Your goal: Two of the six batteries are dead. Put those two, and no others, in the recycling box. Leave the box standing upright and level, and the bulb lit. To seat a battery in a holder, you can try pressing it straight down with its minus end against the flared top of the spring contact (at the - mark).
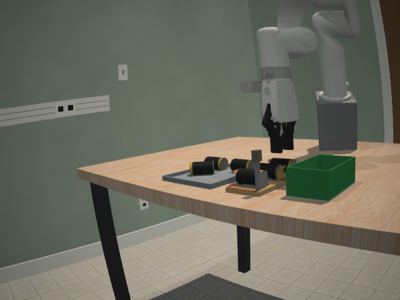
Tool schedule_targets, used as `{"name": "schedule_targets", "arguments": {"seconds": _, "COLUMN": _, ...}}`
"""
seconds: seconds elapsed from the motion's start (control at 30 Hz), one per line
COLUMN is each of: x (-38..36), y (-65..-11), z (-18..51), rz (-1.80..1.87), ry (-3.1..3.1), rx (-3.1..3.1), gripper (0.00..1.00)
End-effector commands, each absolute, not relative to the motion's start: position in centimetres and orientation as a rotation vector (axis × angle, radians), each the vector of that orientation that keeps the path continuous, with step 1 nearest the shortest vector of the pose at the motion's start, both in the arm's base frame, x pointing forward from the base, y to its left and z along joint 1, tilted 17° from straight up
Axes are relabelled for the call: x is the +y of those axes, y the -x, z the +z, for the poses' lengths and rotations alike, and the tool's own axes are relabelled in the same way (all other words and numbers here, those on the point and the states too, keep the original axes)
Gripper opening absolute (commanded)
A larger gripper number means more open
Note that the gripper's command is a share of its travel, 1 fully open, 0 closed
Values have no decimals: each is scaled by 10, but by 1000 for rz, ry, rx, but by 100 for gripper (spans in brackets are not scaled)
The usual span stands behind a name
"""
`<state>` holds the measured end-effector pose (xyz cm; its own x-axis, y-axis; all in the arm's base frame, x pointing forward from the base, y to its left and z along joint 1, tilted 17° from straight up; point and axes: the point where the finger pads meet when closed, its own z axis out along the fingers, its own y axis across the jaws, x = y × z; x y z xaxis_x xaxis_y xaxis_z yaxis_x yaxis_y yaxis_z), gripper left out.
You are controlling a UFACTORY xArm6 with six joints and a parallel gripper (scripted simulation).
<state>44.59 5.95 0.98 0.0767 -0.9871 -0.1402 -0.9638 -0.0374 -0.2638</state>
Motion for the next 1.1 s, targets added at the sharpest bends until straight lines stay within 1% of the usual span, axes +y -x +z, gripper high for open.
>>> {"name": "schedule_targets", "arguments": {"seconds": 0.0, "x": 57, "y": -442, "z": 30, "rz": -113, "ry": 2078, "rx": 1963, "gripper": 51}}
{"name": "schedule_targets", "arguments": {"seconds": 1.07, "x": 56, "y": -440, "z": 37, "rz": -113, "ry": 2078, "rx": 1963, "gripper": 51}}
